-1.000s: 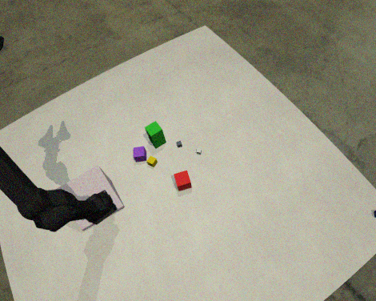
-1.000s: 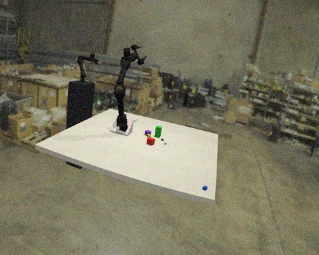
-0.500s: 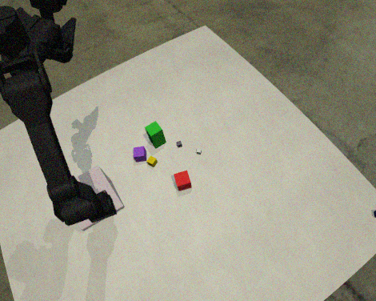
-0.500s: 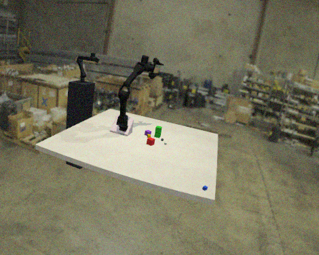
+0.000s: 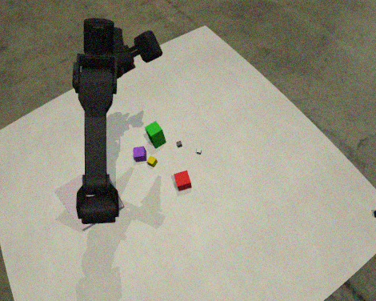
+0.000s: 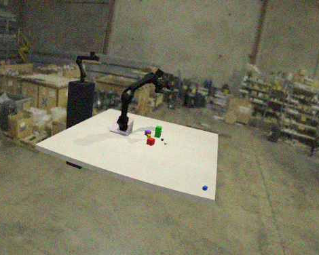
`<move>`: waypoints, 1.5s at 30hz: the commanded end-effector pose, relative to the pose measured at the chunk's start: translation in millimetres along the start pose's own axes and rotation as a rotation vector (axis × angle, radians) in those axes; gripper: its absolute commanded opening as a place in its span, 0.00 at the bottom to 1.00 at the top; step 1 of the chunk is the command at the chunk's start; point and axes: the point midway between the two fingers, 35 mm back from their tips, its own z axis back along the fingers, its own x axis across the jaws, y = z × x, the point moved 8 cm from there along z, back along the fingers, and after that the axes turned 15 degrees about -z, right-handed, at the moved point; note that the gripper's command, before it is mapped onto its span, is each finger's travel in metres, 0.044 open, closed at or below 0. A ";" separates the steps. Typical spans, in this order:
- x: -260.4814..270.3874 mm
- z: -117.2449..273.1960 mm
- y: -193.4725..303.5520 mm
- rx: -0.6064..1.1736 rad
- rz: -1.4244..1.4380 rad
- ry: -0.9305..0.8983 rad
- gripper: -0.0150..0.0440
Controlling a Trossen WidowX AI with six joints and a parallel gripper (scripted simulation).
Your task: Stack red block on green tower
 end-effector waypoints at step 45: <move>-37.9 -88.5 308.4 1.085 -1.311 0.458 1.00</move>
